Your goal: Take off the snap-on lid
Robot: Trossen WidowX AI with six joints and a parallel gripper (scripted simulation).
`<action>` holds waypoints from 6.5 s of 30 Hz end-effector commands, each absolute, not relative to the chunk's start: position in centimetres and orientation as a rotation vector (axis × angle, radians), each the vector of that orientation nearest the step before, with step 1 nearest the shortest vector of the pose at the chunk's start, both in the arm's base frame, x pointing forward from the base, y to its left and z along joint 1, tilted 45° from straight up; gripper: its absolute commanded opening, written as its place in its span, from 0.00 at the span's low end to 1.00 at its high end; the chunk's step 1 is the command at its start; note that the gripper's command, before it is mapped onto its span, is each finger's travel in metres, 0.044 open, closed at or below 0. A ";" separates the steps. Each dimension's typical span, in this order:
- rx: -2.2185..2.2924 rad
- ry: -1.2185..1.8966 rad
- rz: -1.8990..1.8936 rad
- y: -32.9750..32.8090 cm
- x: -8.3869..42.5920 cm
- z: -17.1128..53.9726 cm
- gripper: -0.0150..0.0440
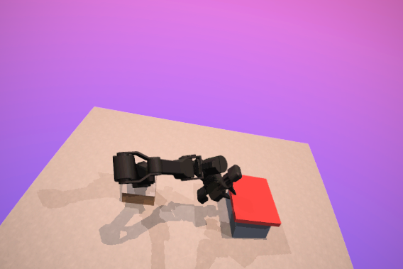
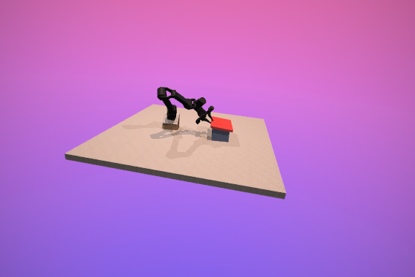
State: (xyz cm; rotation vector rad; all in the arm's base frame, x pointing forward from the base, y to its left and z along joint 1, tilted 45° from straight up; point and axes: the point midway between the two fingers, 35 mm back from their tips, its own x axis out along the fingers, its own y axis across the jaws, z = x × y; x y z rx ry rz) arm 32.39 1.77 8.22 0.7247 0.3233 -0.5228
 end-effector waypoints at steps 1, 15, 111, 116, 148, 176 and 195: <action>0.724 0.324 -0.521 1.8 32.5 8.2 0.25; 0.724 0.324 -0.521 1.8 32.6 8.2 0.25; 0.726 0.328 -0.520 6.9 34.3 13.0 0.25; 0.726 0.329 -0.520 7.3 34.3 13.4 0.25; 0.726 0.330 -0.521 10.2 33.8 16.3 0.25; 0.727 0.331 -0.520 12.8 33.1 14.5 0.25; 0.729 0.331 -0.520 15.5 32.4 11.8 0.25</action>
